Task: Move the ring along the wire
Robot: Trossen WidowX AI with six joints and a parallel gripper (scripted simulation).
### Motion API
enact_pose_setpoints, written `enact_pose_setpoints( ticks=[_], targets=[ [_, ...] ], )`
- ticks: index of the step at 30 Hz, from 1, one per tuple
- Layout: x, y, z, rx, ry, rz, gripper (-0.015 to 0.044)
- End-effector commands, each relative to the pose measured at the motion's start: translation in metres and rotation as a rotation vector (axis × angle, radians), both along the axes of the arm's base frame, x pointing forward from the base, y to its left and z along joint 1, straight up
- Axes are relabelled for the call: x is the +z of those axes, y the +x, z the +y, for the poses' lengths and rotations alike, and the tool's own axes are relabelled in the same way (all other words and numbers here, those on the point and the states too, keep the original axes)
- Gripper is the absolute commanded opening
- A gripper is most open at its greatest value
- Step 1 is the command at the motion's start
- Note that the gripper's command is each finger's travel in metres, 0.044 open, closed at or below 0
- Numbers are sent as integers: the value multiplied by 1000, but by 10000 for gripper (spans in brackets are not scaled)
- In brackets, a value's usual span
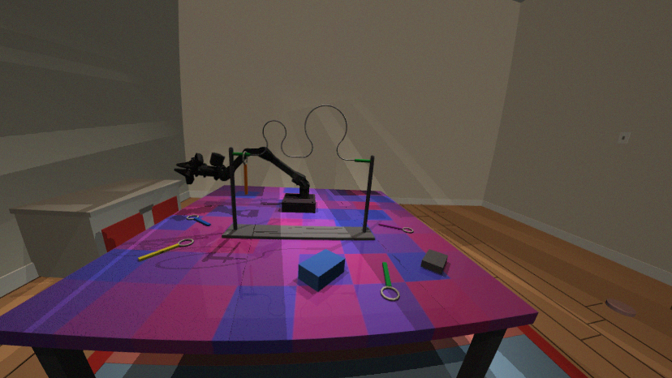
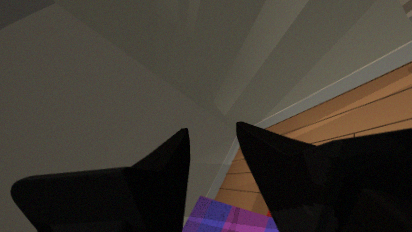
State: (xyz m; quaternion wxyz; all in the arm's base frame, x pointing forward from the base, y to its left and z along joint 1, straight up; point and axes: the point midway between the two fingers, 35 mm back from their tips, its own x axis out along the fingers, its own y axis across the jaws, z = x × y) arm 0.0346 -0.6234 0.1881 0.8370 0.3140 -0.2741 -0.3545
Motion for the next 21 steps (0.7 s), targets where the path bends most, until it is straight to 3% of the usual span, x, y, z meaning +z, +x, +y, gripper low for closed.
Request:
enact_pose_setpoints(
  ticks=[1, 21],
  targets=[
    [-12, 22, 19, 40, -5, 52, 160],
    [-61, 126, 152, 261, -71, 280, 160]
  ],
)
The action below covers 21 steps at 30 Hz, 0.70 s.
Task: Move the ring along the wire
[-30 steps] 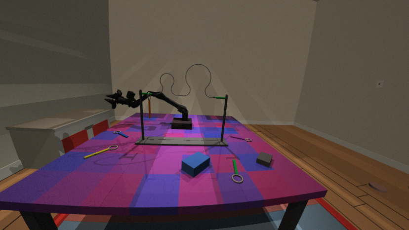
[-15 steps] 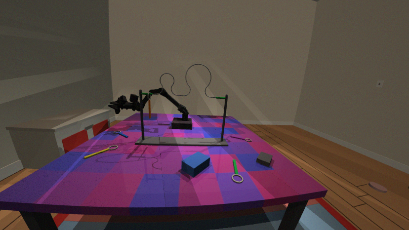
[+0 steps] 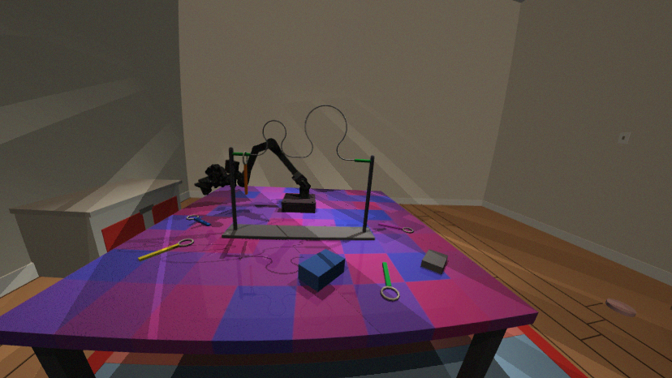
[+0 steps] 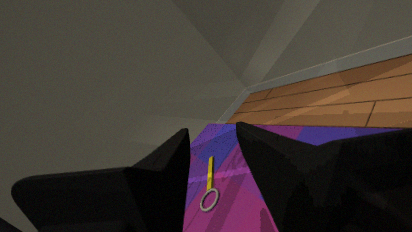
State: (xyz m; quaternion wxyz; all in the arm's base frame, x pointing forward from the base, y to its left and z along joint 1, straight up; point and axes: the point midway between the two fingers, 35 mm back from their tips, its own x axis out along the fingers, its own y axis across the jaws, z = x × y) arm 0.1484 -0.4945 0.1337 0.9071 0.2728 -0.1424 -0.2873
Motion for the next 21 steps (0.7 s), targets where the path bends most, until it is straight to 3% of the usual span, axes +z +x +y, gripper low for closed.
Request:
enact_pose_setpoints(
  ticks=[1, 21],
  targets=[
    [-9, 16, 31, 51, -18, 42, 160],
    [-40, 54, 207, 302, -128, 214, 160]
  ],
)
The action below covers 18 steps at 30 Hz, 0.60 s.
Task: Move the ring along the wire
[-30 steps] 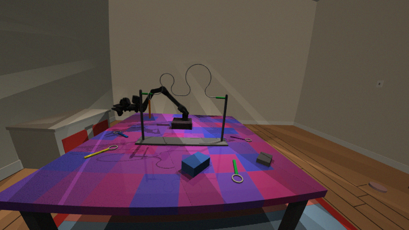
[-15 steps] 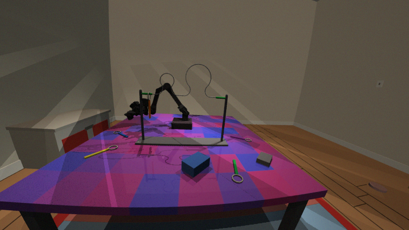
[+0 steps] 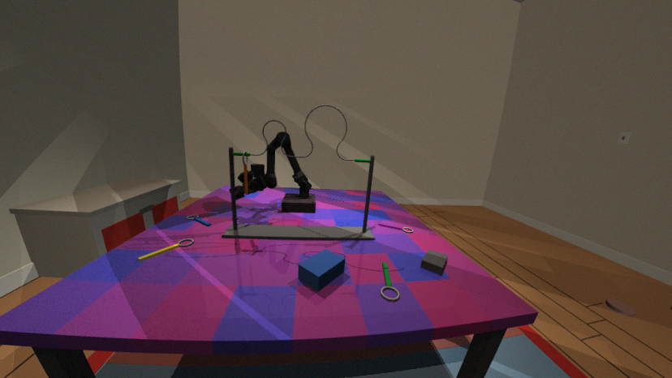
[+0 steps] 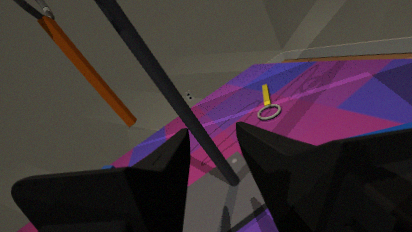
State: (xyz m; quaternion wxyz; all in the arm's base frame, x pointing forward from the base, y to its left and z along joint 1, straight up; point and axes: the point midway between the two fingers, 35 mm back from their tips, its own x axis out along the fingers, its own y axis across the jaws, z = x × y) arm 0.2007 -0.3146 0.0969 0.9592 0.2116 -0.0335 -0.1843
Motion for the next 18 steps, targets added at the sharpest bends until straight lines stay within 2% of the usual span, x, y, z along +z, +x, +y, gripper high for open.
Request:
enact_pose_setpoints(
  ticks=[1, 4, 9, 18],
  targets=[
    [-4, 2, 36, 56, -26, 28, 160],
    [-6, 3, 58, 86, -40, 43, 160],
    [-6, 3, 59, 91, -49, 45, 160],
    [43, 50, 47, 211, -430, 92, 160]
  ],
)
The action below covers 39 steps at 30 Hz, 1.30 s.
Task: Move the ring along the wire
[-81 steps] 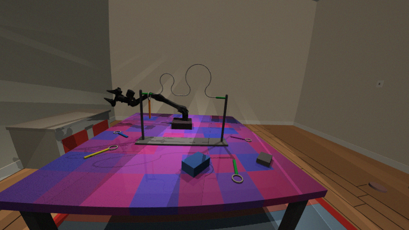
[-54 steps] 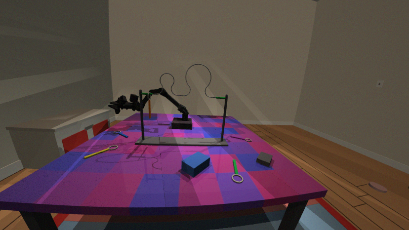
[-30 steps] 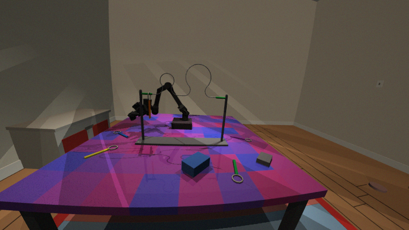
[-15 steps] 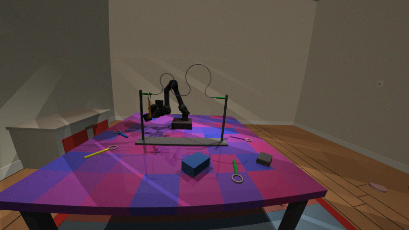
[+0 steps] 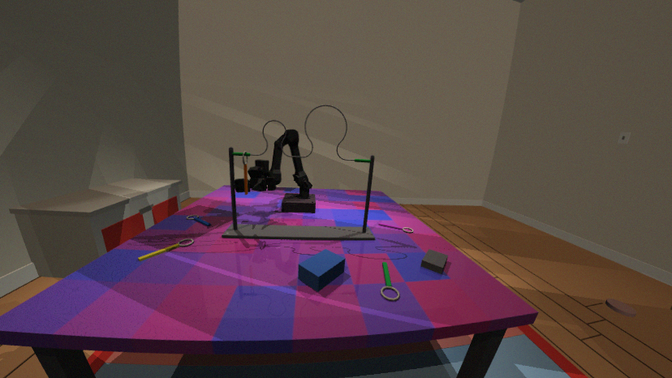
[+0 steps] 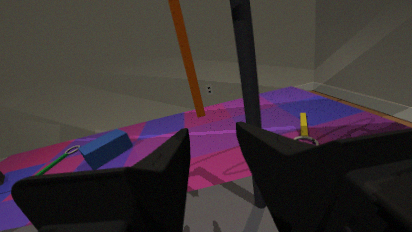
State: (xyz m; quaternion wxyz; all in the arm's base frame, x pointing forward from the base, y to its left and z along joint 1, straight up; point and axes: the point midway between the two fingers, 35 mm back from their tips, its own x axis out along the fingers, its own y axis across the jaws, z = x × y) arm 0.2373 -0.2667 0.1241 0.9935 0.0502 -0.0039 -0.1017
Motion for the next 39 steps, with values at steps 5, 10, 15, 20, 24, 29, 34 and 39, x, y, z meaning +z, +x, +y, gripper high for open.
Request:
enact_pose_setpoints(
  ticks=[5, 10, 15, 20, 24, 29, 34, 39],
  targets=[
    [17, 14, 0, 44, -116, 5, 160],
    [17, 18, -2, 44, -116, 4, 160],
    [17, 25, -4, 44, -116, 4, 160],
    [18, 33, -6, 44, -116, 3, 160],
    [18, 39, -7, 44, -117, 3, 160],
    [18, 46, -8, 44, -117, 2, 160],
    [19, 54, -10, 44, -117, 1, 160],
    [19, 62, -11, 44, -117, 1, 160]
  ],
)
